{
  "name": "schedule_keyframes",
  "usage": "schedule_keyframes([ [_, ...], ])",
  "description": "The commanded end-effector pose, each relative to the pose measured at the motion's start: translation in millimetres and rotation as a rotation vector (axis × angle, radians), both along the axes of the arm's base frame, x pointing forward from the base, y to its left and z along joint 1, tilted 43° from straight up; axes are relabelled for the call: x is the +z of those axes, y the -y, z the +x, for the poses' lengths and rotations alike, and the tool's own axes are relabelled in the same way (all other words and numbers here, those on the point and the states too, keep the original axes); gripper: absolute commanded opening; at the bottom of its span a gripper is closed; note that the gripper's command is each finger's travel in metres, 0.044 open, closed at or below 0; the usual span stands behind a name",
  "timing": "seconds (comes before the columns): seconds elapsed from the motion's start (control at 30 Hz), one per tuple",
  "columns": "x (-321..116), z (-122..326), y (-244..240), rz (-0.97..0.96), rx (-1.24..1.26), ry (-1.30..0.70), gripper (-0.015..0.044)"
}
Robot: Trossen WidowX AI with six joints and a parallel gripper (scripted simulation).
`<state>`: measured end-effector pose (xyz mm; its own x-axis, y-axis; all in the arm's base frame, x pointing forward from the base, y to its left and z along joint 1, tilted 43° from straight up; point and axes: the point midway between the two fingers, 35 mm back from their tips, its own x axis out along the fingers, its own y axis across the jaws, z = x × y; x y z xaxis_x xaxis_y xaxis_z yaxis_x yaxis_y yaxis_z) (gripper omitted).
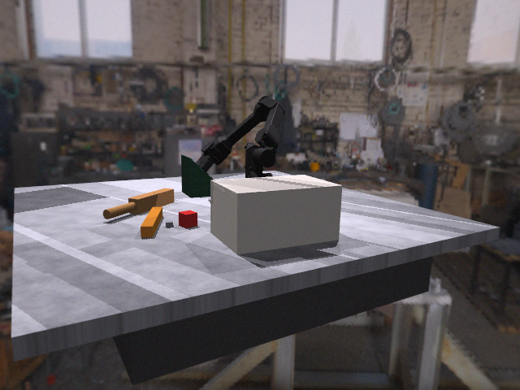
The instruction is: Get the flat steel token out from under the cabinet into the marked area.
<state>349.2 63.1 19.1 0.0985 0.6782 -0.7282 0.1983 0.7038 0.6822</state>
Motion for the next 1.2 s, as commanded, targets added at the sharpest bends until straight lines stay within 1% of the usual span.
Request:
schedule_keyframes([
  [0.0, 0, 6, 1, 0.003, 0.004, 0.005, 0.0],
  [1.17, -2, 39, 9, 0.002, 0.004, 0.007, 0.0],
])
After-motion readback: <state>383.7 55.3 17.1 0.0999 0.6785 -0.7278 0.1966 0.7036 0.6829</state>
